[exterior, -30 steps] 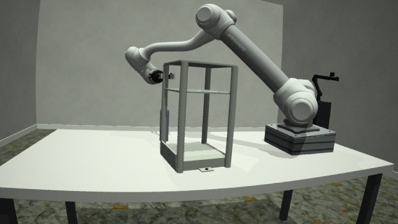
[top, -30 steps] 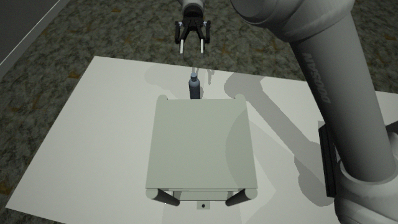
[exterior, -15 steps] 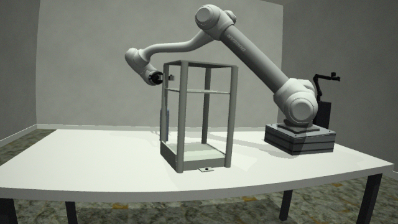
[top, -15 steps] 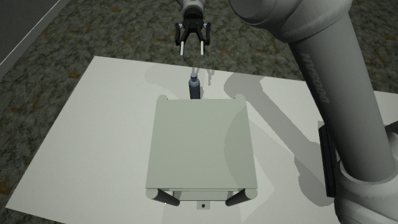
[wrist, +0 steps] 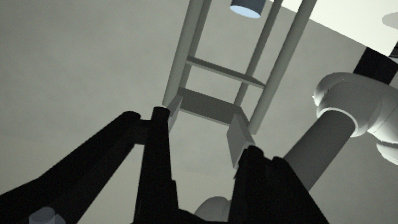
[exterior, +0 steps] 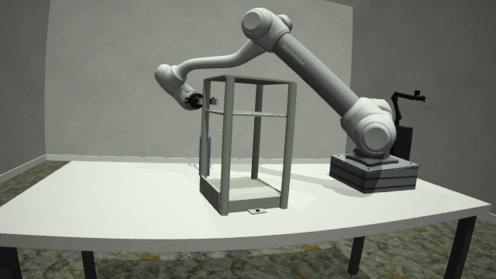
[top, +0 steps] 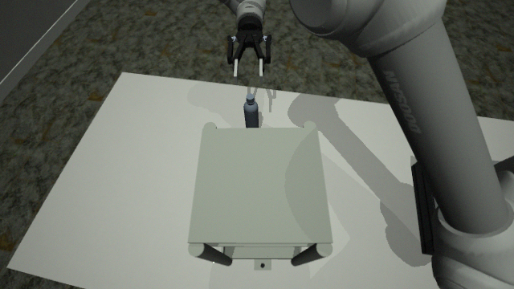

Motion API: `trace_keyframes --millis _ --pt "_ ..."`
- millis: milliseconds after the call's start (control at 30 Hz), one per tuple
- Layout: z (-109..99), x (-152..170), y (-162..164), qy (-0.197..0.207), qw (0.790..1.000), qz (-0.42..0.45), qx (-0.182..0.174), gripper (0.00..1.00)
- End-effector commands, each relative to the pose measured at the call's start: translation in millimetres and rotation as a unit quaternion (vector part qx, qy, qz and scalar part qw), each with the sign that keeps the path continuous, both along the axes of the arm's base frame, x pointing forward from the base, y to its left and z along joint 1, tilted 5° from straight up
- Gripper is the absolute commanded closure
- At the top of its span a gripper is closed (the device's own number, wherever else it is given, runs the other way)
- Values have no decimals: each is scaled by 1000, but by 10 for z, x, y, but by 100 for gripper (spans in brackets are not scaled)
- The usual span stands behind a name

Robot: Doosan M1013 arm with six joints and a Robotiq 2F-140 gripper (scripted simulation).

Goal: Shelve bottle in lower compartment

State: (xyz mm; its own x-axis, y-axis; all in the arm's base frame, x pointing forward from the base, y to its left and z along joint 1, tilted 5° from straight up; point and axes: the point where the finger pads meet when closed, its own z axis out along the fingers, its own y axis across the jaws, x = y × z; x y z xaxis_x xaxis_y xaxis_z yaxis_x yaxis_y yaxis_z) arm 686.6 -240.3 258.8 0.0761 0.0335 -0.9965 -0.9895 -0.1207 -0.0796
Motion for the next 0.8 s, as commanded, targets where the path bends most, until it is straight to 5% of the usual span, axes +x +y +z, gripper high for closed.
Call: trace_keyframes --millis 0,767 --pt "-77 6 3 0 1000 0 0 60" --pt "-641 52 22 0 1000 0 0 60"
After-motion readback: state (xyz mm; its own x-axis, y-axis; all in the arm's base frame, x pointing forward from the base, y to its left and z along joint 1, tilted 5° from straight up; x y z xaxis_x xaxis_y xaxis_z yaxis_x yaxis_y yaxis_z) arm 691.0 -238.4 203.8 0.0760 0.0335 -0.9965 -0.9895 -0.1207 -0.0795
